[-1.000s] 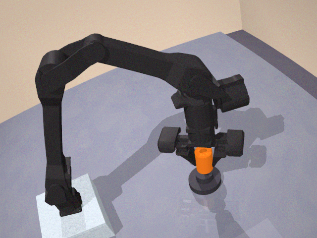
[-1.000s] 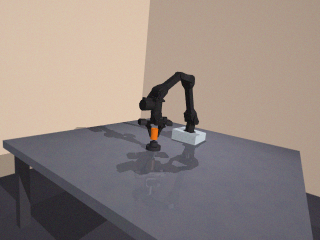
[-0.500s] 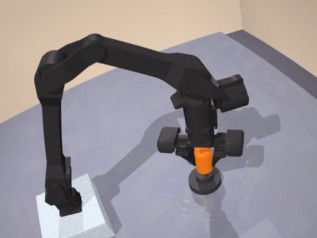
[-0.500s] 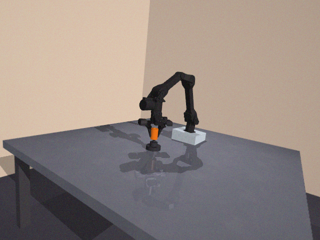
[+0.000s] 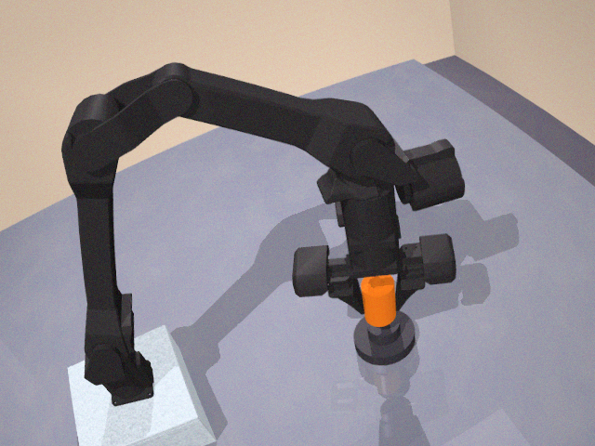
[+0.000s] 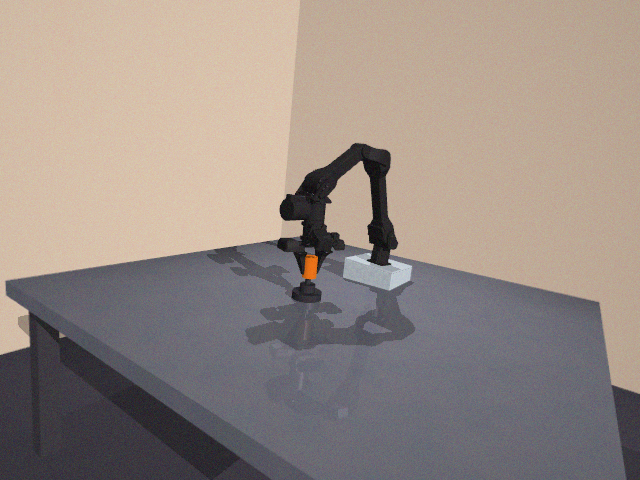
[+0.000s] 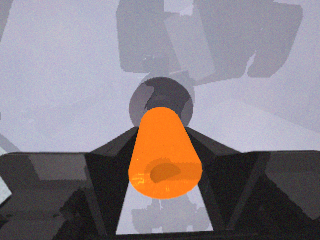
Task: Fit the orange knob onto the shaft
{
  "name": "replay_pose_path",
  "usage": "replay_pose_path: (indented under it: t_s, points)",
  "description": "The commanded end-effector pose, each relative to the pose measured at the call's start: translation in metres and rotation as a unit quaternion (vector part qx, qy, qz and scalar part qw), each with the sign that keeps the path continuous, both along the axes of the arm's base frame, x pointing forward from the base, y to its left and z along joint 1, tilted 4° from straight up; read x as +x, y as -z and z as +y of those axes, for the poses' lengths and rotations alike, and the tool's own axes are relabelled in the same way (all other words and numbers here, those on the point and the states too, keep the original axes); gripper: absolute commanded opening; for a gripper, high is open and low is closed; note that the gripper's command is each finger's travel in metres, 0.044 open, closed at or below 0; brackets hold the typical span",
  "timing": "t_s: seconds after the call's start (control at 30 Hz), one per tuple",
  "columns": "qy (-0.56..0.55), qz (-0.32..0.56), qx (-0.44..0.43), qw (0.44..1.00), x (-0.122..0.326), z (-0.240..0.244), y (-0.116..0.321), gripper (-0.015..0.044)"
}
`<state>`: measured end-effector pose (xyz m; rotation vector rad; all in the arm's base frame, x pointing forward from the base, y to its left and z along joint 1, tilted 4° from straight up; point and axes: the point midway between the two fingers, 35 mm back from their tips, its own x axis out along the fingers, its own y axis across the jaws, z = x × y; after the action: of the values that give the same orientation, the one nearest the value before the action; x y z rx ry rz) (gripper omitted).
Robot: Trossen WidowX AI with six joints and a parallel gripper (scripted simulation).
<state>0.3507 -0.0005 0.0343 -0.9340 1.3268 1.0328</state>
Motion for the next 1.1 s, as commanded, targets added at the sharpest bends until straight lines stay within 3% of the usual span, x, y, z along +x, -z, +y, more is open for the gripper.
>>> replay_pose_path:
  t_s: [0.0, 1.07]
  points:
    - [-0.007, -0.005, -0.002, 1.000, 0.0014, -0.0006, -0.0040, 0.0000]
    - [-0.007, -0.005, -0.002, 1.000, 0.0042, -0.0008, 0.0014, 0.0000]
